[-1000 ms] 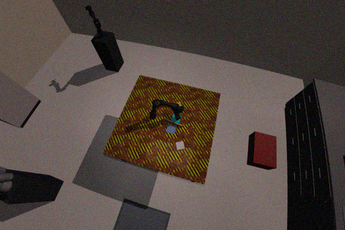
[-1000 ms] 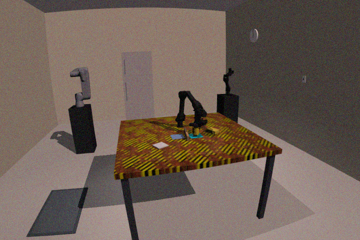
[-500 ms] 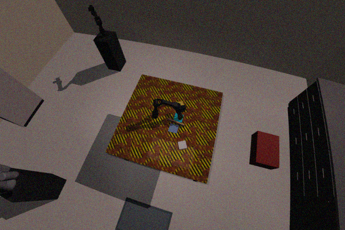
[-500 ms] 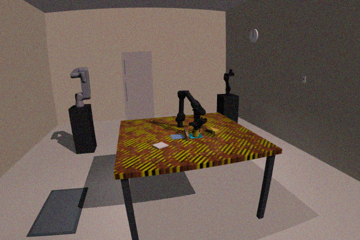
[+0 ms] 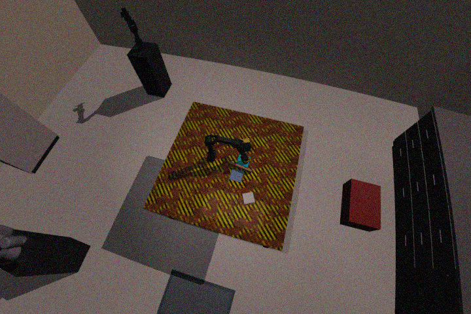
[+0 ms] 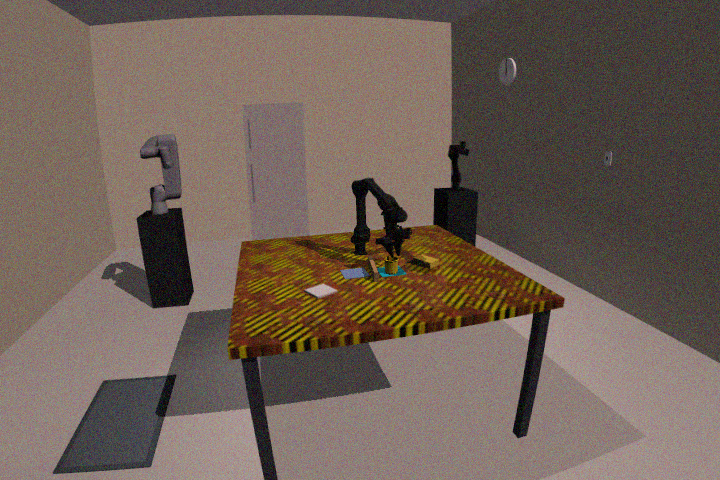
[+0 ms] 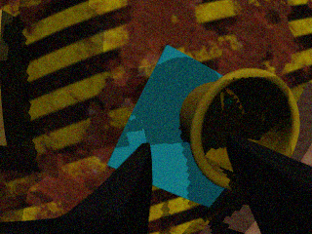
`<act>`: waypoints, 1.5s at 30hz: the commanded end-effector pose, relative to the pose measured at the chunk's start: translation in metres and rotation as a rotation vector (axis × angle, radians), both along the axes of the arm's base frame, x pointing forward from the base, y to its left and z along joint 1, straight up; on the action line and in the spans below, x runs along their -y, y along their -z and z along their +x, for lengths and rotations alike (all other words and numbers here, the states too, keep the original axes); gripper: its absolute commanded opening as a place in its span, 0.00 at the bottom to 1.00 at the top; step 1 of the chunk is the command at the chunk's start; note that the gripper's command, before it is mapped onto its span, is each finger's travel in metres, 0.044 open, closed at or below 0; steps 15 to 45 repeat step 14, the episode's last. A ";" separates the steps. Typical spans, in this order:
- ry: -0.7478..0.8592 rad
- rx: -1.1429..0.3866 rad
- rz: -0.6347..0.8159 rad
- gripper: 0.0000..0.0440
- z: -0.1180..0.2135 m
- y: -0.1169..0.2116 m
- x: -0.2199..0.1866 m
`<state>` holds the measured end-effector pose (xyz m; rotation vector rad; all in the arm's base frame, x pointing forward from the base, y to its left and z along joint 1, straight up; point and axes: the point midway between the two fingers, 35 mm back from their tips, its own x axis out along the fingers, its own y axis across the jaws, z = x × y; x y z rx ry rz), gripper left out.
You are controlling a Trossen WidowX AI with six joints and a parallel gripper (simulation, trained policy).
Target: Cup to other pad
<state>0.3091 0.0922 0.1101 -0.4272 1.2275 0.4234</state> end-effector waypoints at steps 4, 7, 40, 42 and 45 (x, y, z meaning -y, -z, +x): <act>0.012 0.036 0.033 0.53 -0.003 -0.018 0.001; 0.016 0.062 0.043 0.62 -0.003 -0.029 0.002; 0.038 0.111 0.064 1.00 0.001 -0.053 0.007; 0.038 0.111 0.064 1.00 0.001 -0.053 0.007; 0.038 0.111 0.064 1.00 0.001 -0.053 0.007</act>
